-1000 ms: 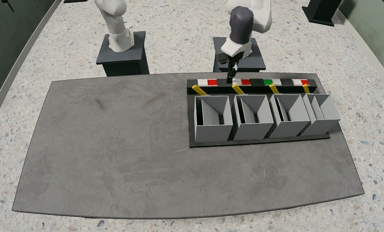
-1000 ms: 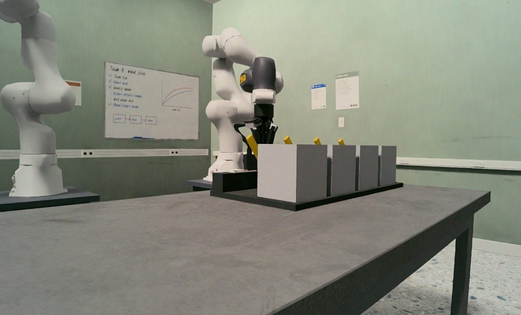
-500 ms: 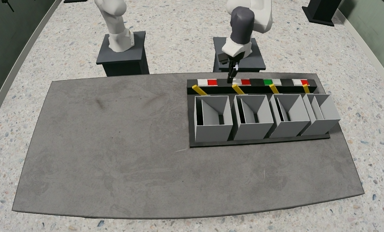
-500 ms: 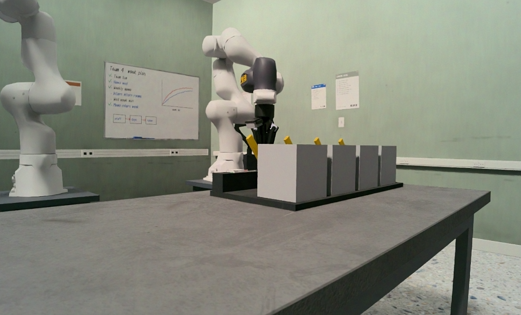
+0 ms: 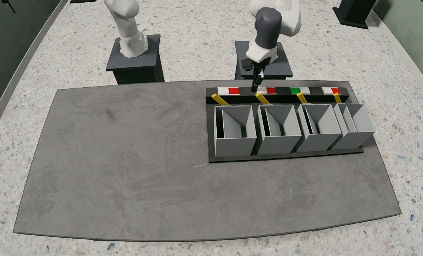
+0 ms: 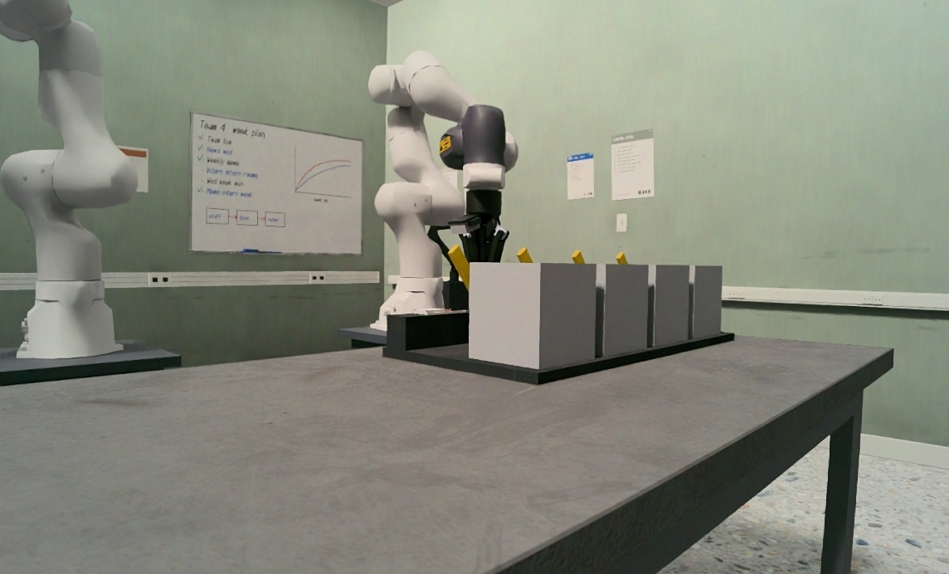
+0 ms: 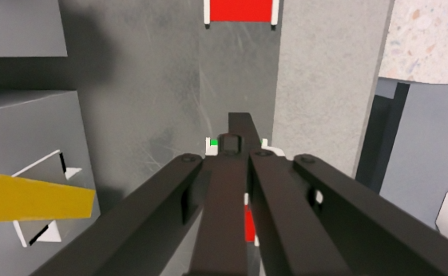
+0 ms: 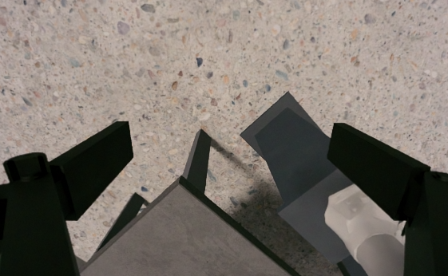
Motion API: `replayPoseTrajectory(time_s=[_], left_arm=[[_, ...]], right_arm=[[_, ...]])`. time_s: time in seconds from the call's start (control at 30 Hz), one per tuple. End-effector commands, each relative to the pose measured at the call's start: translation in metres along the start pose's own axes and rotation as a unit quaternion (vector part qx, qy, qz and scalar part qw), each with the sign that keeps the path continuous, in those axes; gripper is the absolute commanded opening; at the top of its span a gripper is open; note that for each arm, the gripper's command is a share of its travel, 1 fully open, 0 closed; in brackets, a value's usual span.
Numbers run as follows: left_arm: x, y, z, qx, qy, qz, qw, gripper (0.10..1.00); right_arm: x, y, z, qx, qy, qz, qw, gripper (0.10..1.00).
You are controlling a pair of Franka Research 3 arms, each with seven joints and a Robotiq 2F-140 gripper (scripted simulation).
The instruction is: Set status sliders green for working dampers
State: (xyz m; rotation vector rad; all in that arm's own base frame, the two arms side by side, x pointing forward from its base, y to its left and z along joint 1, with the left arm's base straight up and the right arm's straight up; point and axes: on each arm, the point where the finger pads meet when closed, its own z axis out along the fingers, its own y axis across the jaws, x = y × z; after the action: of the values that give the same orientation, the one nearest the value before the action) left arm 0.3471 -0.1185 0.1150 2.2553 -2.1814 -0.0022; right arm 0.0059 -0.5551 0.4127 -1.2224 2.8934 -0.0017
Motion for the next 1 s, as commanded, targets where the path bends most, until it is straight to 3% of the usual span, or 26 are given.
replayPoseTrajectory(time_s=[0.0,0.97], left_arm=[[-0.003,-0.001,-0.001,0.002,-0.001,0.004,1.0,0.099],[-0.019,-0.001,-0.001,0.002,-0.001,0.004,1.0,0.099]], right_arm=[[0.0,0.001,0.0,-0.001,0.0,0.002,1.0,1.0],[0.0,0.001,0.0,-0.001,0.0,0.002,1.0,1.0]])
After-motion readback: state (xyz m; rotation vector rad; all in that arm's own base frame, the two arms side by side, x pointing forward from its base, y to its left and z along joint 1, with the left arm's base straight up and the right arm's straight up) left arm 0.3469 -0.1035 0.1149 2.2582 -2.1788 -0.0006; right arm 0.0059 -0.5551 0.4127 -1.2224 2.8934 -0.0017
